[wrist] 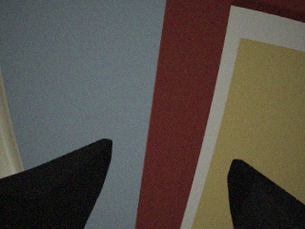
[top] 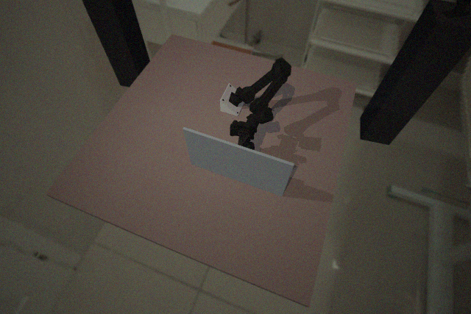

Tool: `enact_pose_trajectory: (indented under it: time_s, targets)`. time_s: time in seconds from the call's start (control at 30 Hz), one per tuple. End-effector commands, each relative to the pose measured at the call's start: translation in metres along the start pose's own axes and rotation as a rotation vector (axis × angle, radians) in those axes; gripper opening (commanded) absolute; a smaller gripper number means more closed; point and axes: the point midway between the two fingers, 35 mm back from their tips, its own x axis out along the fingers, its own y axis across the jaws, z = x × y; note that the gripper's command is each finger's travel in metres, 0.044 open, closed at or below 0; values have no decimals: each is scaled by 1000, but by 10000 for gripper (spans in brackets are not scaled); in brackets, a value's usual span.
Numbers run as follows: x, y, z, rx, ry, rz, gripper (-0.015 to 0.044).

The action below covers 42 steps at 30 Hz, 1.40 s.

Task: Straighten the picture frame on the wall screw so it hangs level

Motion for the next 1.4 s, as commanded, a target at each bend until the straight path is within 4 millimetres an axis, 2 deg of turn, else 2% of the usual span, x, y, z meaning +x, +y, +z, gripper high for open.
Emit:
enact_pose_trajectory:
  time_s: [0.0,1.23,1.37]
  targets:
    - [2,2,-3,-2,9,2,260]
    - [2,2,-3,-2,9,2,260]
    - [2,2,-3,-2,9,2,155]
